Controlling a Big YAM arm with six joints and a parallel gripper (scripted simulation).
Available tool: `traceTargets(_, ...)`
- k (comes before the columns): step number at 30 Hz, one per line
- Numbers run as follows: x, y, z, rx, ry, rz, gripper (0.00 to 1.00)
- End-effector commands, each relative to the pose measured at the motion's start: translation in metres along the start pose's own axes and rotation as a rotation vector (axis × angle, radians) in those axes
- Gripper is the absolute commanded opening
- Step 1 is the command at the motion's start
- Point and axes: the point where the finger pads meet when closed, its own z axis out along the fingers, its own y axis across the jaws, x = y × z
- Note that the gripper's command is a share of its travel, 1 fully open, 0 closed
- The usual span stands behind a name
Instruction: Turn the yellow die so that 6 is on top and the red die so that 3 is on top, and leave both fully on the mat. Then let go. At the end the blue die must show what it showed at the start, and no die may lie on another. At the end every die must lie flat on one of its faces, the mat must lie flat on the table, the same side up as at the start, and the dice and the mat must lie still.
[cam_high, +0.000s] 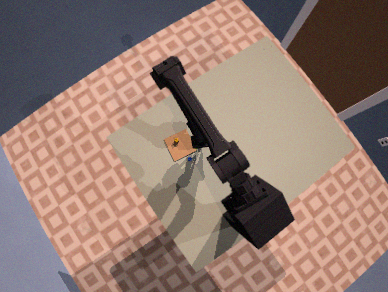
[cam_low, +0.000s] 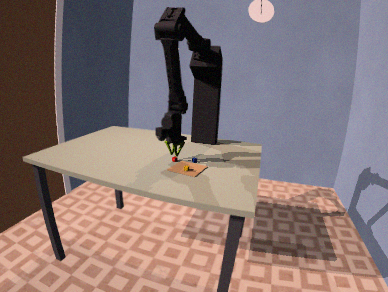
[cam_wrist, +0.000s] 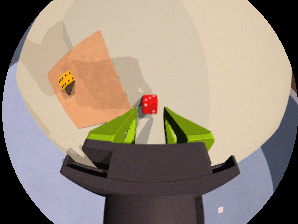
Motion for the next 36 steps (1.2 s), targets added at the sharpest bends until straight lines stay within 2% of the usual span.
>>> traceTargets(1, 0.0058, 0.0014, 0.0036, -0.002, 0.003, 0.005, 0.34)
traceTargets(25, 0.0062, 0.0015, 0.0035, -0.002, 0.002, 0.005, 0.34)
traceTargets(36, 0.0157, -0.0016, 0.0003, 0.004, 0.016, 0.006, 0.34)
